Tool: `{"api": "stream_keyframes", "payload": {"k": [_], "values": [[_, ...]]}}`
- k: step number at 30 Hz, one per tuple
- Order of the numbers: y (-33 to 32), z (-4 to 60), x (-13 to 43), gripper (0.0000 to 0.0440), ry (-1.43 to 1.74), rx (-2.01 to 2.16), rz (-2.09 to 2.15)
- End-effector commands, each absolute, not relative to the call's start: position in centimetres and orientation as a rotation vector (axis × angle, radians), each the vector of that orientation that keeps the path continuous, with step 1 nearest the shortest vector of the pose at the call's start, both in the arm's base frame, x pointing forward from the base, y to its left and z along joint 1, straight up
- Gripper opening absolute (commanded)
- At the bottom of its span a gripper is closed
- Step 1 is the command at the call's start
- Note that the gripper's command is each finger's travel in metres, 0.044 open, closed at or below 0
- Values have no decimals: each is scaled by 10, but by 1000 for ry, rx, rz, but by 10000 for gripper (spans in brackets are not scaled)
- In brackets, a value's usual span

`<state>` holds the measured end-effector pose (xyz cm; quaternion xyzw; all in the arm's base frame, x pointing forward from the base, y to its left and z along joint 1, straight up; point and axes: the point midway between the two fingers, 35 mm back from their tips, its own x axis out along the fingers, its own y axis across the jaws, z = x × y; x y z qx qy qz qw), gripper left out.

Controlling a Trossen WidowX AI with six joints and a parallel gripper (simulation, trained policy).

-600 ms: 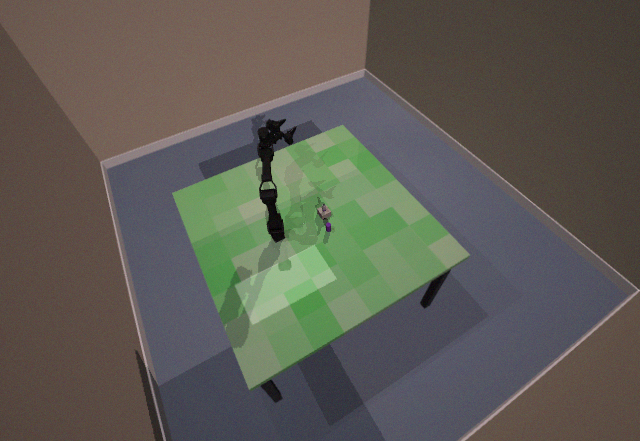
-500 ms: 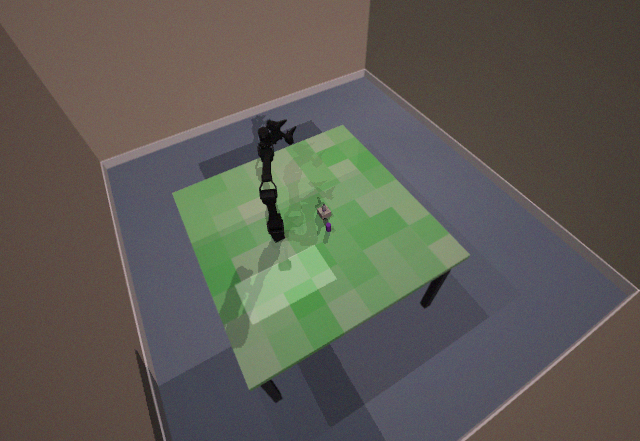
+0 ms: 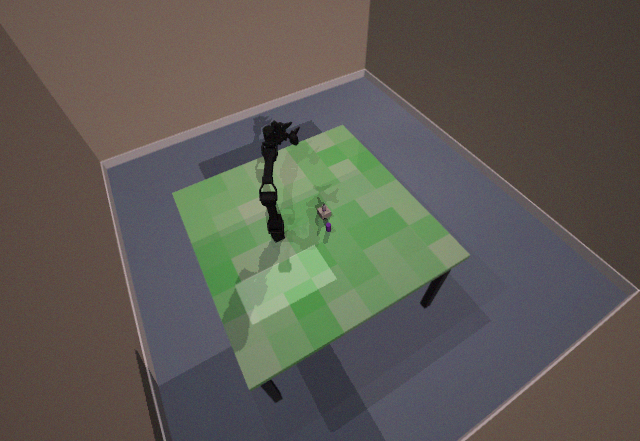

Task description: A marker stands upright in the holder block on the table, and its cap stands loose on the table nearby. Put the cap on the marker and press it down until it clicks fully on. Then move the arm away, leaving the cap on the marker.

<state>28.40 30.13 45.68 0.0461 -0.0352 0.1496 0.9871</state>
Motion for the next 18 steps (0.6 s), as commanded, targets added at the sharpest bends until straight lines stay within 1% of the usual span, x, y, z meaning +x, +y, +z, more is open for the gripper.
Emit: {"api": "stream_keyframes", "payload": {"k": [1,18], "values": [[297,457,286,277,-53,98,312],[269,447,297,319,62,119,323]]}}
